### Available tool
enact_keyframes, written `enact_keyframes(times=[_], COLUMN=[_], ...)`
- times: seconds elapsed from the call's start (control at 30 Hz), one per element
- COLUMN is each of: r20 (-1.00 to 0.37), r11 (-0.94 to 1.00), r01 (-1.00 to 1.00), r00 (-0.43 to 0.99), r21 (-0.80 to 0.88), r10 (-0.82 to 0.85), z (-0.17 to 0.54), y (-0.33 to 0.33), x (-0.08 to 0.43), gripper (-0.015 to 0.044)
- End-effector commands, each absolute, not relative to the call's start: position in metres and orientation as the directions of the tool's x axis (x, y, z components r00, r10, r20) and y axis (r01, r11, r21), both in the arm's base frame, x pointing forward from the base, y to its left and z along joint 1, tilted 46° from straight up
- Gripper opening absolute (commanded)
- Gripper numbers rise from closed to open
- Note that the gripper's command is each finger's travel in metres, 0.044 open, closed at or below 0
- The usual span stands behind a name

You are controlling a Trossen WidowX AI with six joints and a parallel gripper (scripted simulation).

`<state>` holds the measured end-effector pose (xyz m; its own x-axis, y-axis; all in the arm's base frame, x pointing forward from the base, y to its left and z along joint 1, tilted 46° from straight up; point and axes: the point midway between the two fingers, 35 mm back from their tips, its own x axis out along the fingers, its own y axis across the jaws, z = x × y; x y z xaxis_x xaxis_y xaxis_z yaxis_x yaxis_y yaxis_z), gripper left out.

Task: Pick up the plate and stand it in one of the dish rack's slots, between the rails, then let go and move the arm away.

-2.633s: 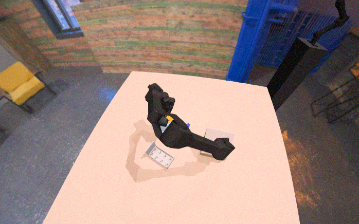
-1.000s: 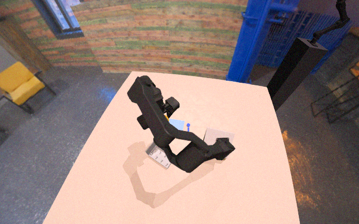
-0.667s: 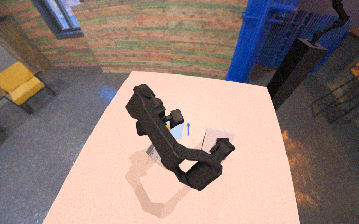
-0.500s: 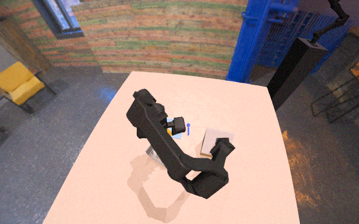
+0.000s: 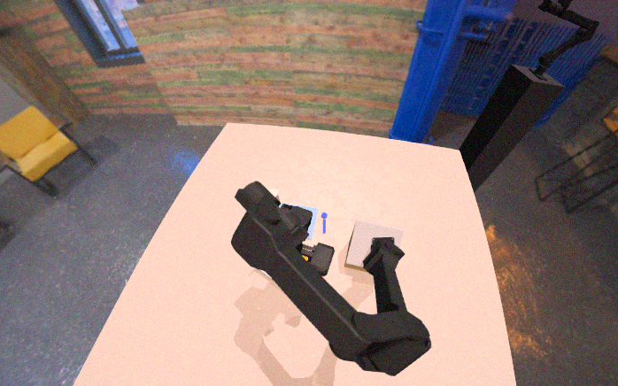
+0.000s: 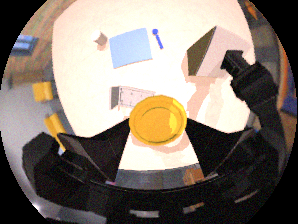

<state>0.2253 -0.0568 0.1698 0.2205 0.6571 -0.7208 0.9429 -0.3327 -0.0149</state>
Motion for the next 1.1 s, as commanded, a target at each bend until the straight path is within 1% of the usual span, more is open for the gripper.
enact_keyframes(times=[0.0,0.13,0.4,0.73,1.07], r20=[-0.716,-0.715,-0.725,-0.854,-0.946], r11=[-0.419,-0.487,-0.482,-0.348,-0.205], r01=[0.901,0.854,0.857,0.932,0.979], r00=[0.223,0.224,0.214,0.096,0.044], r21=[-0.107,-0.183,-0.182,-0.104,-0.024], r10=[0.662,0.662,0.655,0.512,0.322], z=[0.174,0.177,0.175,0.137,0.106], y=[-0.043,-0.032,-0.031,-0.024,-0.023], x=[0.215,0.206,0.206,0.203,0.206], gripper=[0.0000,0.0000,0.0000,0.0000,0.0000])
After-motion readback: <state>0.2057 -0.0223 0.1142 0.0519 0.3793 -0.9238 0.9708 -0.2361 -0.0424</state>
